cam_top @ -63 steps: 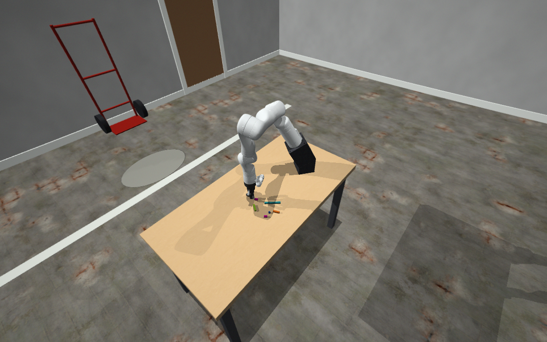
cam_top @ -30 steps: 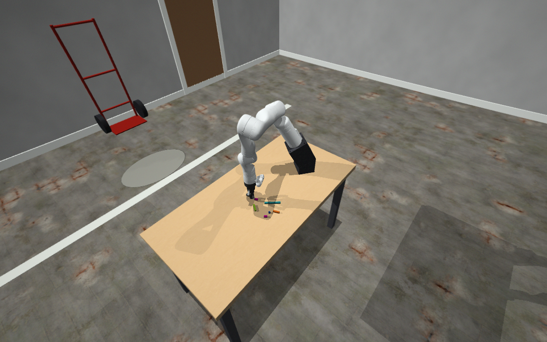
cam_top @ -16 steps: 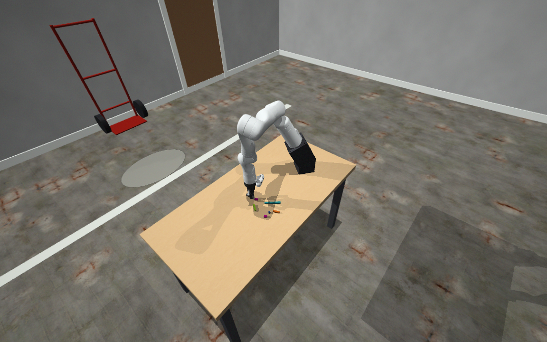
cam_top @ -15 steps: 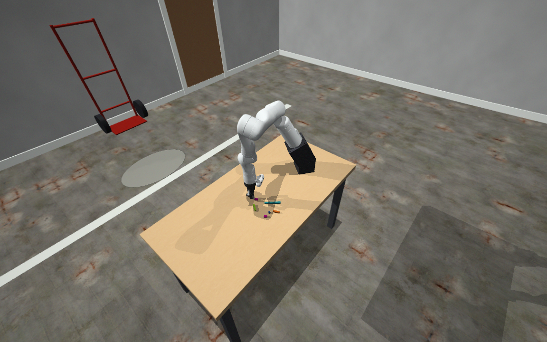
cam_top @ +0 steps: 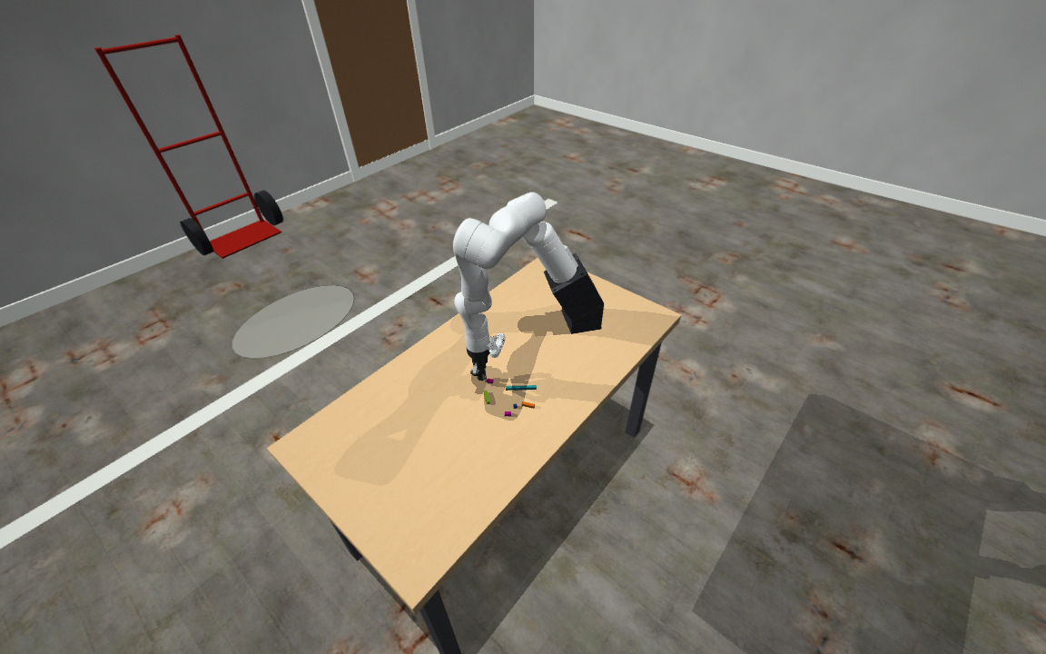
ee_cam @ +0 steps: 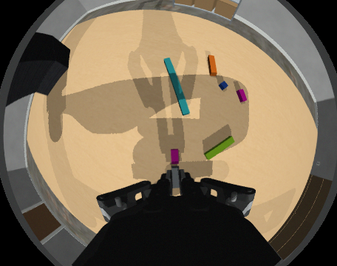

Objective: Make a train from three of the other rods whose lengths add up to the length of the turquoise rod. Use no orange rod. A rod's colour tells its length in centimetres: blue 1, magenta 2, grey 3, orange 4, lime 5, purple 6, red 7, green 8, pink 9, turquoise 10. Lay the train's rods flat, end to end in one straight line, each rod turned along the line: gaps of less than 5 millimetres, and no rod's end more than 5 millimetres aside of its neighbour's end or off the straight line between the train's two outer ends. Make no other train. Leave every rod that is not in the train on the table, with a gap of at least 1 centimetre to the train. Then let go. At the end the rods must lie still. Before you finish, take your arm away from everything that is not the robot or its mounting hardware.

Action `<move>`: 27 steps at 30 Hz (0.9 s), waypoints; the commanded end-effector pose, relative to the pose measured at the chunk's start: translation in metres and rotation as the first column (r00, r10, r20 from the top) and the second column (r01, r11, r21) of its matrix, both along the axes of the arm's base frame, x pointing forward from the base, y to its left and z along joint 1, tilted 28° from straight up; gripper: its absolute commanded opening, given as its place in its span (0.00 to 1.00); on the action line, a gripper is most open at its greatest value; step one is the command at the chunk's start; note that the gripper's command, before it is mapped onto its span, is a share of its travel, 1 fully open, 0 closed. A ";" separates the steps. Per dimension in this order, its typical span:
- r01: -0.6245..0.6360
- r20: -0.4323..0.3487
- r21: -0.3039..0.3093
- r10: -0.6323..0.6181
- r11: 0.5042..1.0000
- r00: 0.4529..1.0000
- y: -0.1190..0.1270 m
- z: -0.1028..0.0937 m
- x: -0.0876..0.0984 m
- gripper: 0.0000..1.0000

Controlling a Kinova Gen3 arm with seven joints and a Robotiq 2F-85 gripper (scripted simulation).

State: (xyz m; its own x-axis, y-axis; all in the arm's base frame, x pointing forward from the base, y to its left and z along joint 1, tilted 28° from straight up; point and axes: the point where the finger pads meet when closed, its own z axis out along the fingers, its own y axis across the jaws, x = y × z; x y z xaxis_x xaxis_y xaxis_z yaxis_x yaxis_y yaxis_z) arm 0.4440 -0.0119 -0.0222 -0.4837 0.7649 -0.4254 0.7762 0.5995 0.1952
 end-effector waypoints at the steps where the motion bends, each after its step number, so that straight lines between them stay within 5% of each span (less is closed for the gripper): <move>1: 0.000 0.001 0.000 0.000 1.000 1.000 0.000 0.000 0.000 0.05; 27: 0.000 0.001 0.001 0.000 1.000 1.000 -0.002 -0.009 0.005 0.05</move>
State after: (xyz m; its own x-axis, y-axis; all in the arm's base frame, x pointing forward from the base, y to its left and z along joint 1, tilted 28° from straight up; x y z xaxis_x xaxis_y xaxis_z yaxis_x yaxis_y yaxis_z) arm 0.4487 -0.0131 -0.0303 -0.4836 0.7653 -0.4247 0.7752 0.5999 0.1982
